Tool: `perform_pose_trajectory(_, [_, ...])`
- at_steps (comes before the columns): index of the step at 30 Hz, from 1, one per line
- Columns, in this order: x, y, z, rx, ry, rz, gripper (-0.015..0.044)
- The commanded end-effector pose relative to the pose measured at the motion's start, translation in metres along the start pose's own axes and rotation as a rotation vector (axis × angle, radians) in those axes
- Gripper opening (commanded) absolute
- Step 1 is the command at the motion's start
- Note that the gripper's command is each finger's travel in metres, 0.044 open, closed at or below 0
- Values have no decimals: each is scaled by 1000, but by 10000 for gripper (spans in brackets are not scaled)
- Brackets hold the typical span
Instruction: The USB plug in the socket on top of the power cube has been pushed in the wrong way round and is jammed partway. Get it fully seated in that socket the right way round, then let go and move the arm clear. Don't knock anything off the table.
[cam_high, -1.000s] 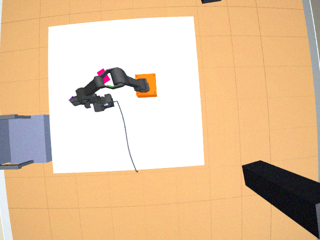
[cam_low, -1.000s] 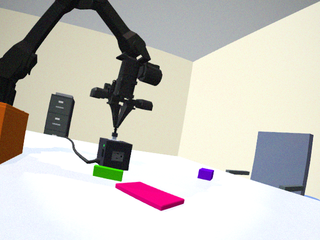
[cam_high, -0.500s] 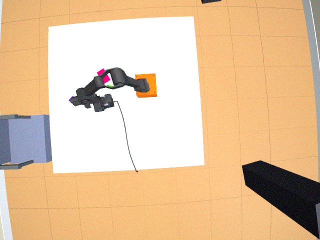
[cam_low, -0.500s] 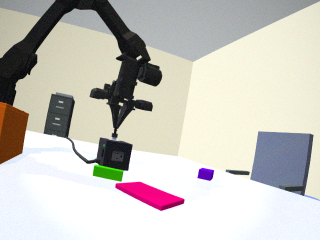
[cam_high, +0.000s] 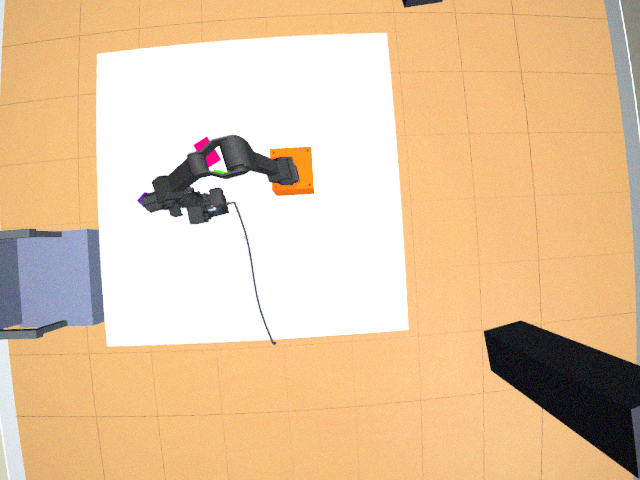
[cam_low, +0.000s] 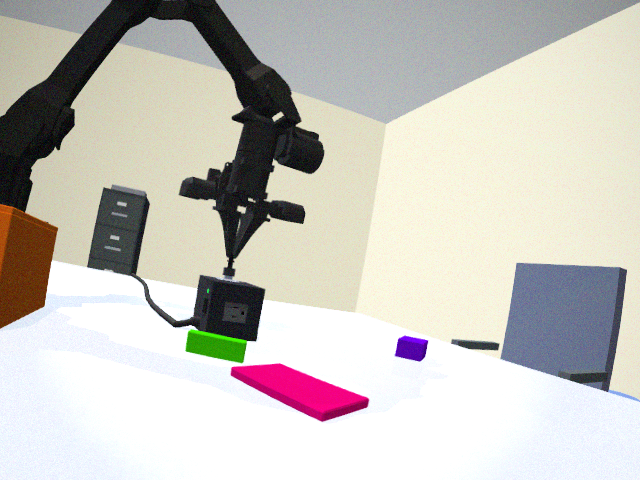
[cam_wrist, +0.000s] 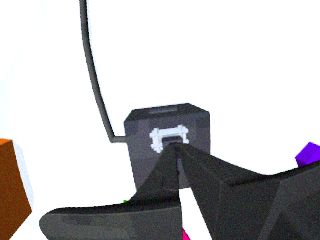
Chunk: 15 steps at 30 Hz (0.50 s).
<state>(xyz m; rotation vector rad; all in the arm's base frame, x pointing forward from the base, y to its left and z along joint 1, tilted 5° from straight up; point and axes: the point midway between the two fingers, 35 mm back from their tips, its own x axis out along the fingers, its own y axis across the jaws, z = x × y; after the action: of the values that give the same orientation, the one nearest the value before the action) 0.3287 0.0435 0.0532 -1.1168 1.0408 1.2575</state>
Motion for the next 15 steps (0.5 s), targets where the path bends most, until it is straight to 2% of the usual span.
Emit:
perform_pose_trajectory(1, [2,0,0,-2,-3,2,0])
perform_pose_trajectory(15, [3,0,0,-2,-3,2,0])
